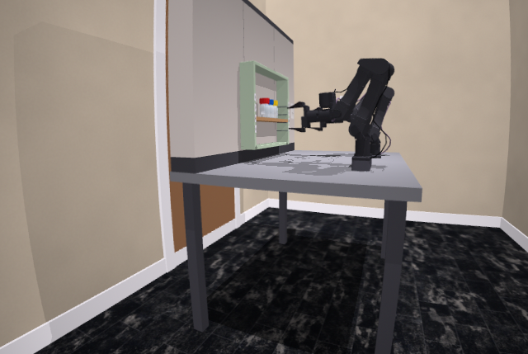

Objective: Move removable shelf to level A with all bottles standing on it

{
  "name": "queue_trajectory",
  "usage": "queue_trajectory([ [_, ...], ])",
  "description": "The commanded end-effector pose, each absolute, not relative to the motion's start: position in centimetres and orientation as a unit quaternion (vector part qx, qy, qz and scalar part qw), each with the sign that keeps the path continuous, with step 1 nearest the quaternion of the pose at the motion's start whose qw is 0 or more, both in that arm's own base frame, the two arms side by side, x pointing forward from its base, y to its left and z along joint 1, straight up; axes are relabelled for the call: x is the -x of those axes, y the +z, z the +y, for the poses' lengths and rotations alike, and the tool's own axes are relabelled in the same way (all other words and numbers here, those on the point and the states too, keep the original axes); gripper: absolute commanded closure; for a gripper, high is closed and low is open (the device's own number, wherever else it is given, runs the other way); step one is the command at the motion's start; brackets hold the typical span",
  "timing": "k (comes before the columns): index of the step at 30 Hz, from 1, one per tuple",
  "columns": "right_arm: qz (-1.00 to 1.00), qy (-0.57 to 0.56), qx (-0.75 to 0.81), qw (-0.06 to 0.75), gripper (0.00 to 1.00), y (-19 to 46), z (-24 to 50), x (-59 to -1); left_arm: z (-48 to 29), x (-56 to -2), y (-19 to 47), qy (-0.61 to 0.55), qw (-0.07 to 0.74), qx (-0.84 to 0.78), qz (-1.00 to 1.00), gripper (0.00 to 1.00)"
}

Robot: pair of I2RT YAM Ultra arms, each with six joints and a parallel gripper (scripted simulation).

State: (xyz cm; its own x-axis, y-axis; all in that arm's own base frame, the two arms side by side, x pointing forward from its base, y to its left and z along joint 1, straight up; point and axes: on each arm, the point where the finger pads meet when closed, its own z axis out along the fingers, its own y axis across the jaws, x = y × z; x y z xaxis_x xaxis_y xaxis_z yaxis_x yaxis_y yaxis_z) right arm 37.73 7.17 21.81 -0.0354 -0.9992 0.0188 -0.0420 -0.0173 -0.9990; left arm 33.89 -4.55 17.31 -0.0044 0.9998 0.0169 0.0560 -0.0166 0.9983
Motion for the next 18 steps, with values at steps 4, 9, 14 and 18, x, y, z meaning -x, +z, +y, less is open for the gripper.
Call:
queue_trajectory([
  [4,0.507,-0.507,0.492,0.492,0.0,22.5,7.2,-38.8,-4.6,-35.0,18.4,0.5,0.5,-0.5,0.5,0.0],
  [9,0.507,-0.507,0.492,0.492,0.0,22.1,7.2,-39.7,-4.6,-35.9,18.0,0.5,0.5,-0.5,0.5,0.0],
  [14,0.507,-0.507,0.492,0.492,0.0,21.7,7.1,-40.5,-4.6,-36.7,17.6,0.5,0.5,-0.5,0.5,0.0],
  [18,0.507,-0.507,0.492,0.492,0.0,21.5,7.1,-40.8,-4.6,-37.0,17.4,0.5,0.5,-0.5,0.5,0.0],
])
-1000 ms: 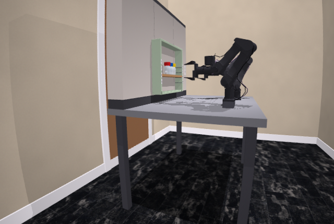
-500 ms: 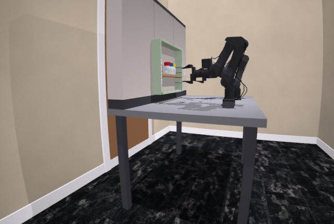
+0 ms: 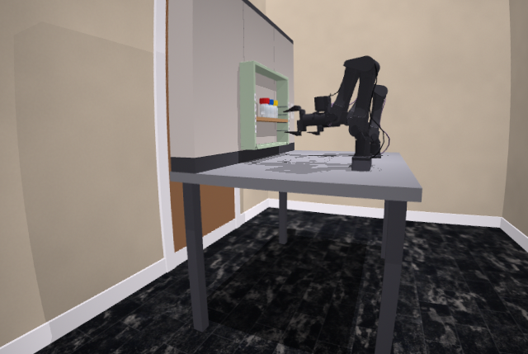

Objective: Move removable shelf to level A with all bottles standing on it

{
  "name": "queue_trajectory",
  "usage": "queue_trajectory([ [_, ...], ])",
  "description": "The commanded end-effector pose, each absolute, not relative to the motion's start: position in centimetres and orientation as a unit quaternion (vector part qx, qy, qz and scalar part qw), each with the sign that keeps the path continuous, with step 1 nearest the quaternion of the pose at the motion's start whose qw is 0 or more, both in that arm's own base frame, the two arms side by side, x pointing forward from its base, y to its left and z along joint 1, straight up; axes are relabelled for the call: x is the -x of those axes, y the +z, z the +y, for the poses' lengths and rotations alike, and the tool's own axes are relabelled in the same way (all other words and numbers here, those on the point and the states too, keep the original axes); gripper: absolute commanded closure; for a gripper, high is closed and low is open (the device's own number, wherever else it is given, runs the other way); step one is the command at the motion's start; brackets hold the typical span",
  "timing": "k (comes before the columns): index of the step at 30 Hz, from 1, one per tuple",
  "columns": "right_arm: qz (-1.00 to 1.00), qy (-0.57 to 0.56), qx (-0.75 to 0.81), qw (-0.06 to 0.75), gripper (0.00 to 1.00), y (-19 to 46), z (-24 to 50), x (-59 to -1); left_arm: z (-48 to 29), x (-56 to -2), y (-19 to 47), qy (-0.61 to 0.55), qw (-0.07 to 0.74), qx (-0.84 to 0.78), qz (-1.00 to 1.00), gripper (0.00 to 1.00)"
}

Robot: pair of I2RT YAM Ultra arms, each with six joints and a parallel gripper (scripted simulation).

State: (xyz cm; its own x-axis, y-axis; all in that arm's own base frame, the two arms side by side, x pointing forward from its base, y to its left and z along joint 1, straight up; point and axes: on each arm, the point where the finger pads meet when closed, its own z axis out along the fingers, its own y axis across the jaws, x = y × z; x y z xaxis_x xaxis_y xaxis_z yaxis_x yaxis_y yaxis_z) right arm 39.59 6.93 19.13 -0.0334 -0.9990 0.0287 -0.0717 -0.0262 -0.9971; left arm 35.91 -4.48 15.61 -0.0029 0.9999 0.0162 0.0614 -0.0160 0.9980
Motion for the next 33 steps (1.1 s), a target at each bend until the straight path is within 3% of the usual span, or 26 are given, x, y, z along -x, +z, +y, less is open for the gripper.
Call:
queue_trajectory([
  [1,0.507,-0.507,0.492,0.492,0.0,21.4,7.1,-41.0,-4.6,-37.2,17.3,0.5,0.5,-0.5,0.5,0.0],
  [33,0.507,-0.507,0.492,0.492,0.0,19.1,7.0,-45.7,-4.6,-41.9,15.0,0.5,0.5,-0.5,0.5,0.0],
])
